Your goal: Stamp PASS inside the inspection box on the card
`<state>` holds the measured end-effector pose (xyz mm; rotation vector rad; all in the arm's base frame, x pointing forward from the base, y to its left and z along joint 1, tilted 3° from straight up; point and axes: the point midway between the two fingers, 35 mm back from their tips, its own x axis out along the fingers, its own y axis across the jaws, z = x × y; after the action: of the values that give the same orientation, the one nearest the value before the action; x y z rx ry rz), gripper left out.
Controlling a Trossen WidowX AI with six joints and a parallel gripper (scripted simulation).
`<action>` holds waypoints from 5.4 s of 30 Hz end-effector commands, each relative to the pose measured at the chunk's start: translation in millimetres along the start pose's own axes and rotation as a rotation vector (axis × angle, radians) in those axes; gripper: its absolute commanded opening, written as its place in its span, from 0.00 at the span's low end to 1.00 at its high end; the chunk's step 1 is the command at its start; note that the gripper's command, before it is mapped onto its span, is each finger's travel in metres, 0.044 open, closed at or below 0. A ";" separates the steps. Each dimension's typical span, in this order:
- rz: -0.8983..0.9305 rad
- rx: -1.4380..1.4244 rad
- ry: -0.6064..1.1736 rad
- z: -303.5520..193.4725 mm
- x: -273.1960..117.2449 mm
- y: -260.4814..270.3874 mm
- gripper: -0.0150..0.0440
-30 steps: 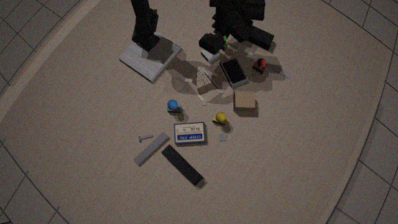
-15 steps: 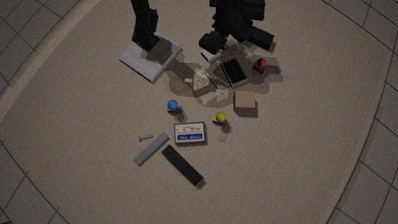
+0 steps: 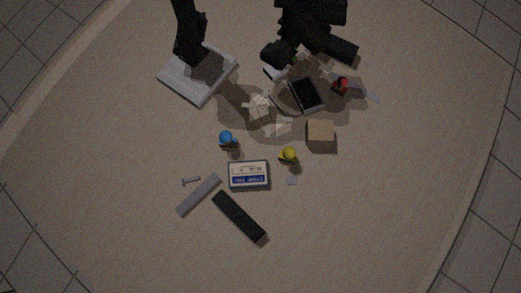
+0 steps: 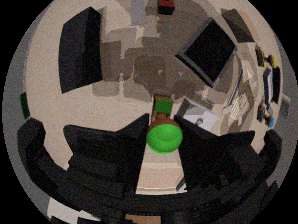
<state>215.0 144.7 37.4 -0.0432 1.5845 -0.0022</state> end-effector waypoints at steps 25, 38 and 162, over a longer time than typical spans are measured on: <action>0.004 0.001 -0.006 2.7 -15.8 2.1 0.25; 0.004 0.001 -0.005 2.9 -22.0 2.4 0.25; -0.002 0.002 -0.012 91.7 -62.6 -62.5 0.25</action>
<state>306.8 86.8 101.4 -0.0391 1.5808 -0.0071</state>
